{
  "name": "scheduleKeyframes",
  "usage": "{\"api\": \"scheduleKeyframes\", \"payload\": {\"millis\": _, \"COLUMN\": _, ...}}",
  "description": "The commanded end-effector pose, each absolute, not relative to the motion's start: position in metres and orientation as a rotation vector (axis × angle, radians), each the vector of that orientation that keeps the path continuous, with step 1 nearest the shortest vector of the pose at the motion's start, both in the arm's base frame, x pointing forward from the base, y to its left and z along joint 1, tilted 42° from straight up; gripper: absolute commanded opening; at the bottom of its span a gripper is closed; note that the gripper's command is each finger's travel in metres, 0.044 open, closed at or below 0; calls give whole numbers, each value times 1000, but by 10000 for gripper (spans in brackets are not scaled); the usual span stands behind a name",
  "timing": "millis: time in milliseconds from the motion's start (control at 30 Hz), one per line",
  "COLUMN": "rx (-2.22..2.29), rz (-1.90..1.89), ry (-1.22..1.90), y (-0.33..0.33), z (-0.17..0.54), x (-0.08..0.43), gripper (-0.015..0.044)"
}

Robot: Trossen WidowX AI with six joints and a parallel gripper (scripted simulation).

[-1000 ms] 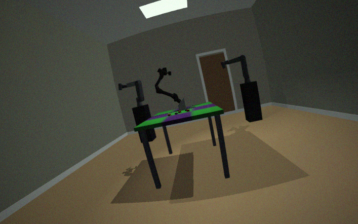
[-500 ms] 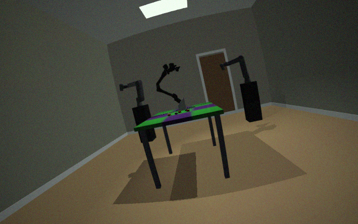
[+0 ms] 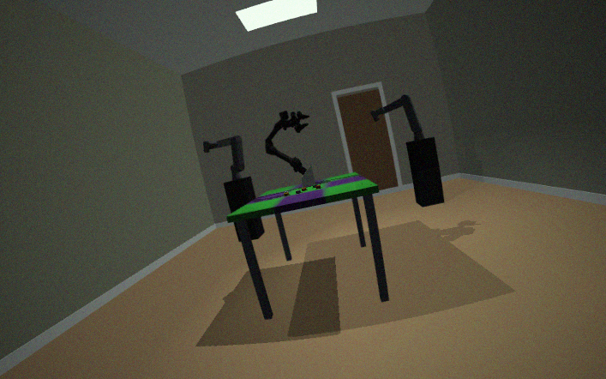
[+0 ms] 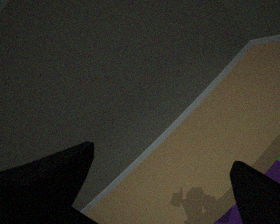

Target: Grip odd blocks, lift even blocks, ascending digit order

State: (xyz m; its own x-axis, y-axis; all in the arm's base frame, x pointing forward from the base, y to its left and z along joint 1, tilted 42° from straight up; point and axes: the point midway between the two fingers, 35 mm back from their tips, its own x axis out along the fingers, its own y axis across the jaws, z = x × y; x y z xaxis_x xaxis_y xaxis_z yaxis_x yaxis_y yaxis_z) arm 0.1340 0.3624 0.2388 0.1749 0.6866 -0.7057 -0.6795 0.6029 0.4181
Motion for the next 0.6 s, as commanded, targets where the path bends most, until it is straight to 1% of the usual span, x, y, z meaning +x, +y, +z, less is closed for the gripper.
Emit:
{"api": "scheduleKeyframes", "payload": {"millis": 0, "rx": -78, "rz": 723, "ry": 1007, "y": 320, "z": 208, "x": 192, "gripper": 400}}
{"api": "scheduleKeyframes", "payload": {"millis": 167, "rx": -189, "rz": 416, "ry": 1030, "y": 248, "z": 179, "x": 252, "gripper": 400}}
{"api": "scheduleKeyframes", "payload": {"millis": 300, "rx": -289, "rz": 174, "ry": 1077, "y": 178, "z": 161, "x": 284, "gripper": 400}}
{"api": "scheduleKeyframes", "payload": {"millis": 433, "rx": -398, "rz": -62, "ry": 1154, "y": 102, "z": 147, "x": 300, "gripper": 400}}
{"api": "scheduleKeyframes", "payload": {"millis": 567, "rx": -516, "rz": -288, "ry": 1268, "y": 23, "z": 140, "x": 297, "gripper": 400}}
